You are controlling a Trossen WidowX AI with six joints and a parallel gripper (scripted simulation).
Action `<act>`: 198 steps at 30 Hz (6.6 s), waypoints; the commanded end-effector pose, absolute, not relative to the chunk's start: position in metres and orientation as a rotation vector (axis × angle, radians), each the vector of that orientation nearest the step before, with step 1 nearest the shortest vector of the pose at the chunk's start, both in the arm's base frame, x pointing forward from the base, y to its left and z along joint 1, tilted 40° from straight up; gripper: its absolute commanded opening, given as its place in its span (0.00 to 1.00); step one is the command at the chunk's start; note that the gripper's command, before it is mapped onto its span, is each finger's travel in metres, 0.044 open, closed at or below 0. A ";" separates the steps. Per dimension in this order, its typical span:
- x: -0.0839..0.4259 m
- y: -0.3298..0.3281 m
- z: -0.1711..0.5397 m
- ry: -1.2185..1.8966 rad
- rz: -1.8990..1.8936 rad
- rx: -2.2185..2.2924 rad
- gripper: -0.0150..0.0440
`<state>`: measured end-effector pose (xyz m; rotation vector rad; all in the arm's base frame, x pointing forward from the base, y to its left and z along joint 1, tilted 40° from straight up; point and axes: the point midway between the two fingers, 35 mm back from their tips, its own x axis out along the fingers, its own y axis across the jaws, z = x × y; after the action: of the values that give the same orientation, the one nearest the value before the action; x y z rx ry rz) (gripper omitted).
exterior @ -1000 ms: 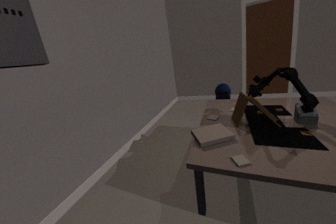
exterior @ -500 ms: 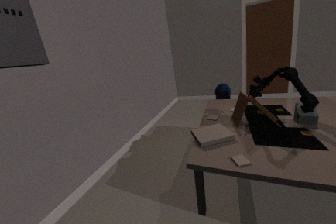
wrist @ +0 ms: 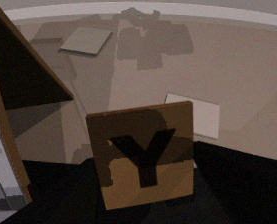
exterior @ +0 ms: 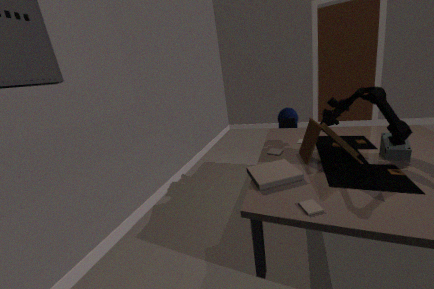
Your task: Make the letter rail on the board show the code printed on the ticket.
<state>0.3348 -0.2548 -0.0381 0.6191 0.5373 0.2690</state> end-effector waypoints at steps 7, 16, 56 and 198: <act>0.335 -0.252 -0.032 0.537 0.265 0.614 0.25; 0.334 -0.248 -0.030 0.537 0.265 0.614 0.25; 0.333 -0.232 -0.018 0.537 0.265 0.616 0.25; 0.327 -0.177 0.021 0.538 0.267 0.621 0.25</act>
<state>0.3273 -0.1767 0.0199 0.6252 0.5386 0.2710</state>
